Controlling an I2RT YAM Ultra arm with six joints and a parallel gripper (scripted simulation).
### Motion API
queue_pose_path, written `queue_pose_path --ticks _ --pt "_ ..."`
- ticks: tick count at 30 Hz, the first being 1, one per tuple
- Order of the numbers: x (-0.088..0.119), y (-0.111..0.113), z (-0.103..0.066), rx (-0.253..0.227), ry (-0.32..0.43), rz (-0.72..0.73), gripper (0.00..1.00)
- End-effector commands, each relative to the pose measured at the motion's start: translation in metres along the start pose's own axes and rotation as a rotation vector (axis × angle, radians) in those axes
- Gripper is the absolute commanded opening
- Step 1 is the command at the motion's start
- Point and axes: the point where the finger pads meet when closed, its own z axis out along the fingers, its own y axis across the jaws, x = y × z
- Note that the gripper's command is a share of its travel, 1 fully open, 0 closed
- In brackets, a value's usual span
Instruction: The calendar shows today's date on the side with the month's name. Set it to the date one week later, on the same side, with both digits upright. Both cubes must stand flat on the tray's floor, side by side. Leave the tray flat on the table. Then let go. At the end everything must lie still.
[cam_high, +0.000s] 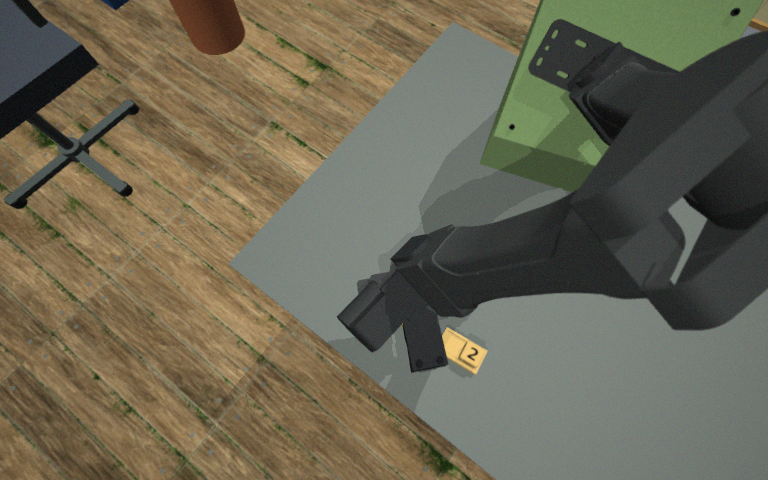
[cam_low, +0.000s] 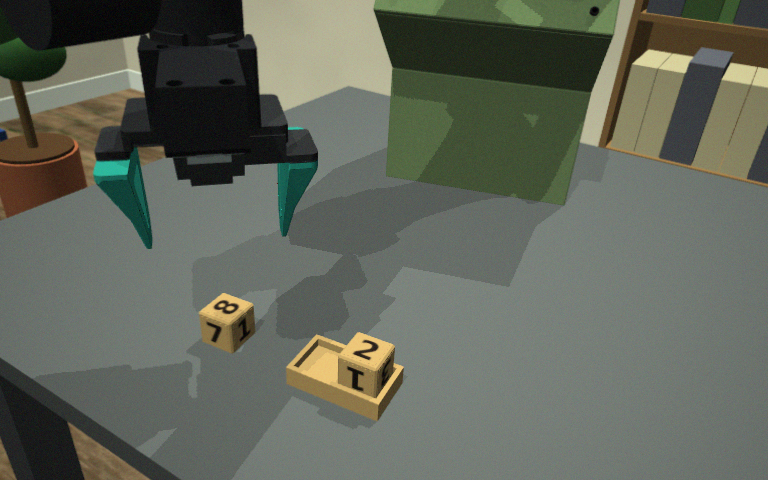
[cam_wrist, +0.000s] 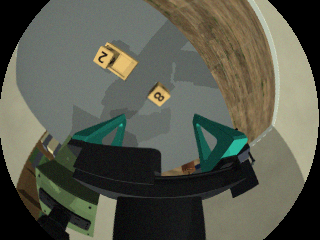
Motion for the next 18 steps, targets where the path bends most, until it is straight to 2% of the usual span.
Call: queue_pose_path --ticks 1,6,9,11,18 --pt "-0.0029 -0.0022 -0.0017 0.005 -0.01 0.155 1.0" --pt "-0.0027 -0.0023 -0.0006 0.004 -0.011 0.366 1.0" --pt "-0.0027 -0.0023 -0.0005 0.004 -0.011 0.391 1.0" --pt "-0.0026 -0.0023 0.0001 0.003 -0.011 0.515 1.0" --pt "-0.0024 -0.0024 0.0011 0.002 -0.011 0.71 1.0"
